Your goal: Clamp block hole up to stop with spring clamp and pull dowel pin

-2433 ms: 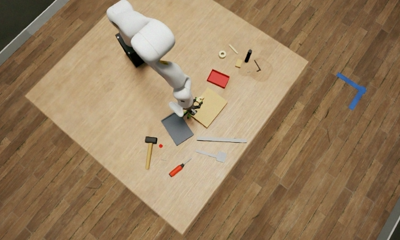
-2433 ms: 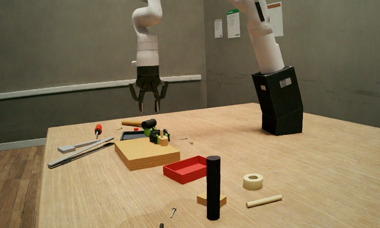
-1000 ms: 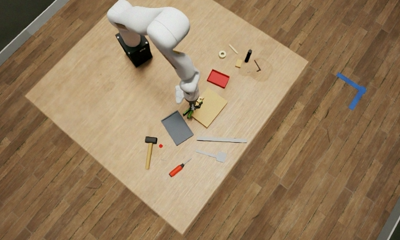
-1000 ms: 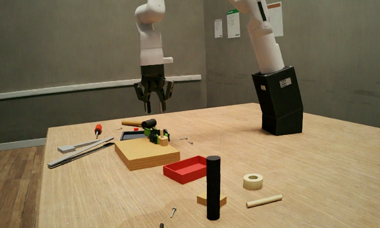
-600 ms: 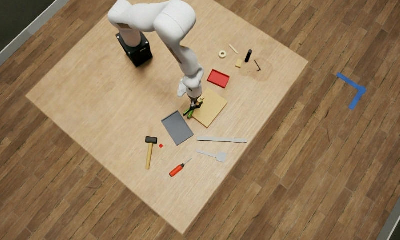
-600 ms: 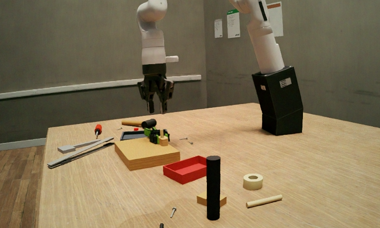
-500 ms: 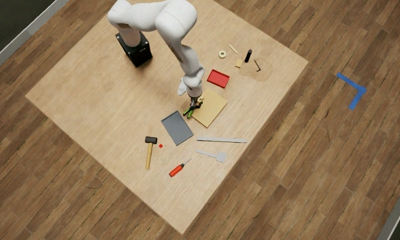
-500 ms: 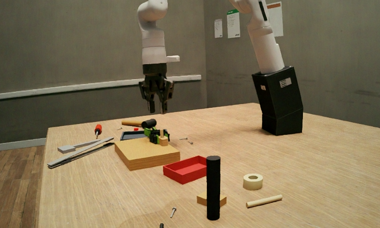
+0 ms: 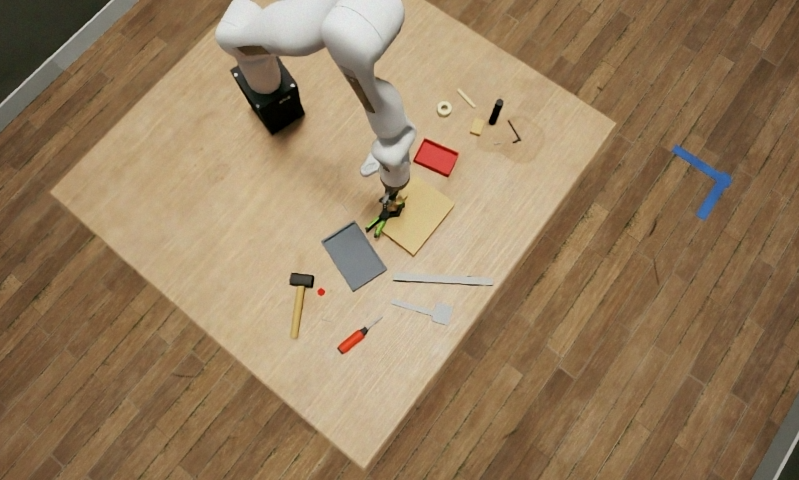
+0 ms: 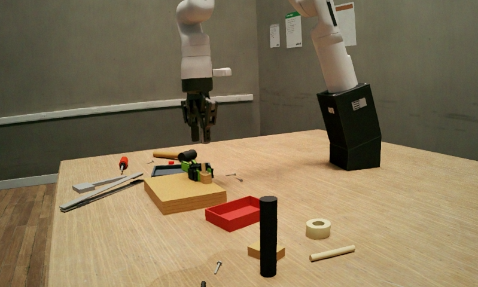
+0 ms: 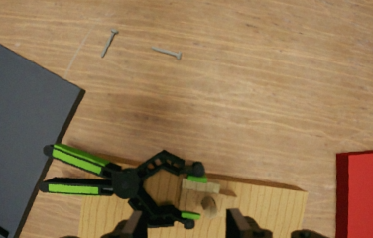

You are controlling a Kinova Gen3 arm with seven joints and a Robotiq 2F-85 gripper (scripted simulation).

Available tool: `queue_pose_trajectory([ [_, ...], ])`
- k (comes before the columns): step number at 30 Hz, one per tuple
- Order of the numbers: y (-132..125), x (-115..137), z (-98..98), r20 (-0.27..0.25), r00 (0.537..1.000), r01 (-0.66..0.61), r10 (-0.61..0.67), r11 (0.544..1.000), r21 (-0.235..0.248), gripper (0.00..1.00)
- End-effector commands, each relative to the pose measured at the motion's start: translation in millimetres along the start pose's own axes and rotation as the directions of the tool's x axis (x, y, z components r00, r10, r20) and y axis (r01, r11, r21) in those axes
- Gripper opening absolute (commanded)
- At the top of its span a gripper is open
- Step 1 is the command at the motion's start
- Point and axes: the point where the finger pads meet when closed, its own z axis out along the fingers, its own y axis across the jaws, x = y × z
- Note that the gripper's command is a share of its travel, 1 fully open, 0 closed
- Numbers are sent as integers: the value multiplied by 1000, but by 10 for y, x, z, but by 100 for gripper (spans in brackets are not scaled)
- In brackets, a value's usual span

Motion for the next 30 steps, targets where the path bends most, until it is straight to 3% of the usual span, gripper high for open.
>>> queue_pose_trajectory([
  [1, 68, -33, -26, 10, 999, -47, 47, 999, 3, 54],
  [12, 148, -61, -47, 16, 987, -160, 160, 987, 2, 54],
  [30, 172, -71, -55, 18, 981, -193, 193, 981, 2, 54],
])
